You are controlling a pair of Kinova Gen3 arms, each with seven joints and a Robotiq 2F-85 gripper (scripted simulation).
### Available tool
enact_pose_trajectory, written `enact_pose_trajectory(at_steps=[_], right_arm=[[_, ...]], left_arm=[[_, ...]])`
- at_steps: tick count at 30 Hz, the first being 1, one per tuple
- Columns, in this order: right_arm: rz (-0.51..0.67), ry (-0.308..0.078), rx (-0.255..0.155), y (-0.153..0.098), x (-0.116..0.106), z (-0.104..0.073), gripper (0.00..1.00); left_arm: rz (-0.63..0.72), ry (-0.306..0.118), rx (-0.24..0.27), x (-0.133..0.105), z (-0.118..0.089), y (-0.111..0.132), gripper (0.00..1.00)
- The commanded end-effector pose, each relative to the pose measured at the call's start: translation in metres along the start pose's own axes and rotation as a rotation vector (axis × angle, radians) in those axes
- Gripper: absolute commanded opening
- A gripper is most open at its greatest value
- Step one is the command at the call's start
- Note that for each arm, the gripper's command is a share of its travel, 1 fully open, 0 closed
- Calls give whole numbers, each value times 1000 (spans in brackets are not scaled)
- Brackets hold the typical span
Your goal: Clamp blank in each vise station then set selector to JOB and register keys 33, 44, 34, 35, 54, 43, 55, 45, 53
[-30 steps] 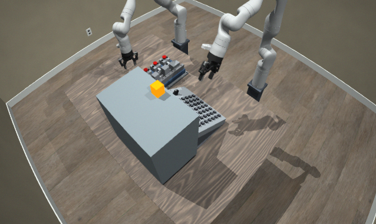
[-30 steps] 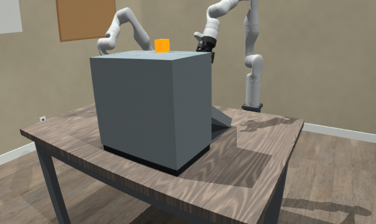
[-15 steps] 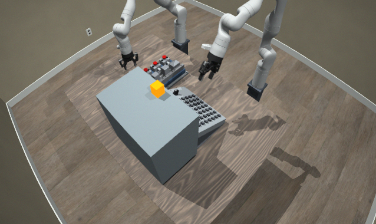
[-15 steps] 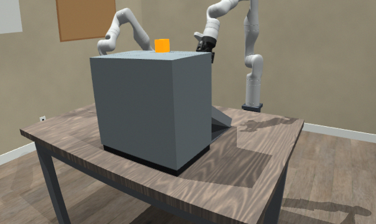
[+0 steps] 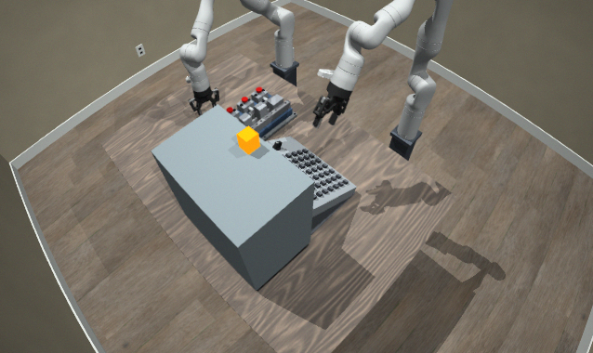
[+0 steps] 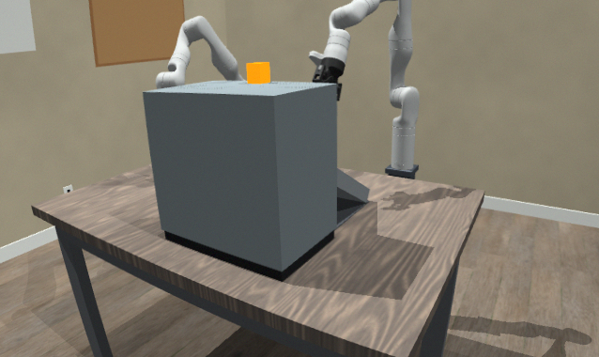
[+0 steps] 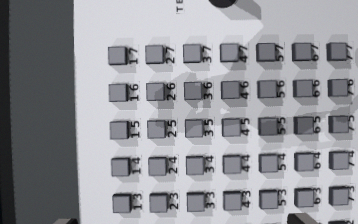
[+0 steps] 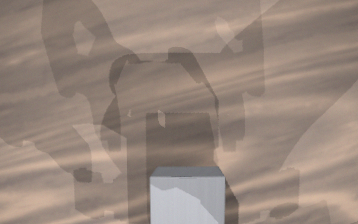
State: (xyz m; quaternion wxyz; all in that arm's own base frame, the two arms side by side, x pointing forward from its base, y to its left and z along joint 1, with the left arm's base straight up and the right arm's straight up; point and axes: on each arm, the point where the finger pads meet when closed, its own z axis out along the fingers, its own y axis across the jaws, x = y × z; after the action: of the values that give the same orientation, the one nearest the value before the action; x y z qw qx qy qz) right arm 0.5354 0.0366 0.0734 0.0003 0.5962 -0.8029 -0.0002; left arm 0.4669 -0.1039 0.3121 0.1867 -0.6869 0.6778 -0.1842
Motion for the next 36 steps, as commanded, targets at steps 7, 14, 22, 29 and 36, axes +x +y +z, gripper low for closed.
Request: enact_pose_trajectory(at_steps=[7,14,22,29,36], right_arm=[[0,-1,2,-1,0,6,705],[0,-1,2,-1,0,14,705],[0,-1,2,-1,0,29,705],[0,-1,2,-1,0,29,99],[0,-1,2,-1,0,27,99]], left_arm=[[0,1,2,0,-1,-1,1000],[0,1,2,0,-1,-1,1000],[0,1,2,0,-1,-1,1000],[0,1,2,0,-1,-1,1000],[0,1,2,0,-1,-1,1000]])
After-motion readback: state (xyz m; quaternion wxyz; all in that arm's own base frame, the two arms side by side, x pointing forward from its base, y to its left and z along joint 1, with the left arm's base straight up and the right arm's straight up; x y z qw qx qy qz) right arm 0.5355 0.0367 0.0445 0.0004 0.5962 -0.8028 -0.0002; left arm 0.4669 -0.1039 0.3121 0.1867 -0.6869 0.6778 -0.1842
